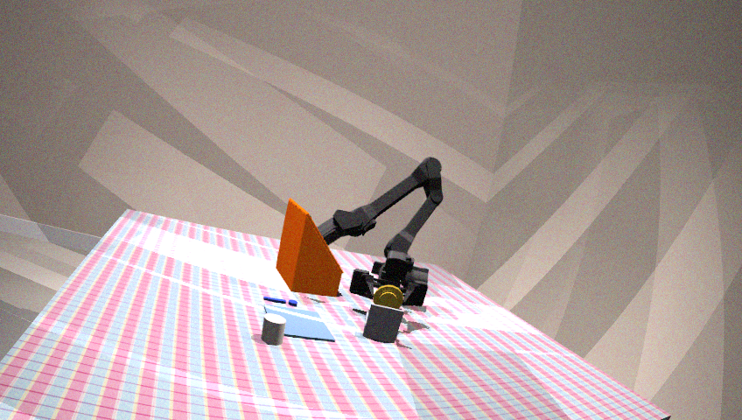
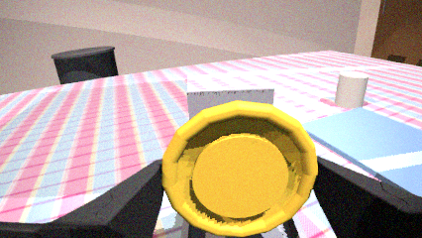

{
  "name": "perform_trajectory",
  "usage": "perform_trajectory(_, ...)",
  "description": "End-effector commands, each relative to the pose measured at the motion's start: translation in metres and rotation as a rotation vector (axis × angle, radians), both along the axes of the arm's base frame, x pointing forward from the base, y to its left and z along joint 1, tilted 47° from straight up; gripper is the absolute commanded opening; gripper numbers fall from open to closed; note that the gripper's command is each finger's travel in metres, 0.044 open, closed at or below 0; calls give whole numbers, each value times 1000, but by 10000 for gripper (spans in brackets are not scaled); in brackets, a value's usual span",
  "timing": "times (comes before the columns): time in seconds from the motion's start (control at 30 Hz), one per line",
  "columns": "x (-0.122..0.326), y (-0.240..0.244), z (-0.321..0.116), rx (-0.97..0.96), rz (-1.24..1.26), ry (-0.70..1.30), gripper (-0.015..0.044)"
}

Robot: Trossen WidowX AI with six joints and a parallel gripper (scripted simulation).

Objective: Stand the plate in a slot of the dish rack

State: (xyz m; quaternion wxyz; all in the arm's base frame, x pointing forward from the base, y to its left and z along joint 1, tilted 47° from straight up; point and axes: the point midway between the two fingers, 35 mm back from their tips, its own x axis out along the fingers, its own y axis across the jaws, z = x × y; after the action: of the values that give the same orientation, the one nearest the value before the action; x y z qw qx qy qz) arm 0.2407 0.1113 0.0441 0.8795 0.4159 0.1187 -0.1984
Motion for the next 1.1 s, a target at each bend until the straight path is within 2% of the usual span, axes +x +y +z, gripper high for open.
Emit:
perform_trajectory(0.0,0,-2,-3,-6,1,4,0)
perform_trajectory(0.17,2,11,-16,0,0,1,0)
perform_trajectory(0.6,0,6,-16,-14,7,16,0)
perform_trajectory(1.07,0,7,-15,-7,6,12,367)
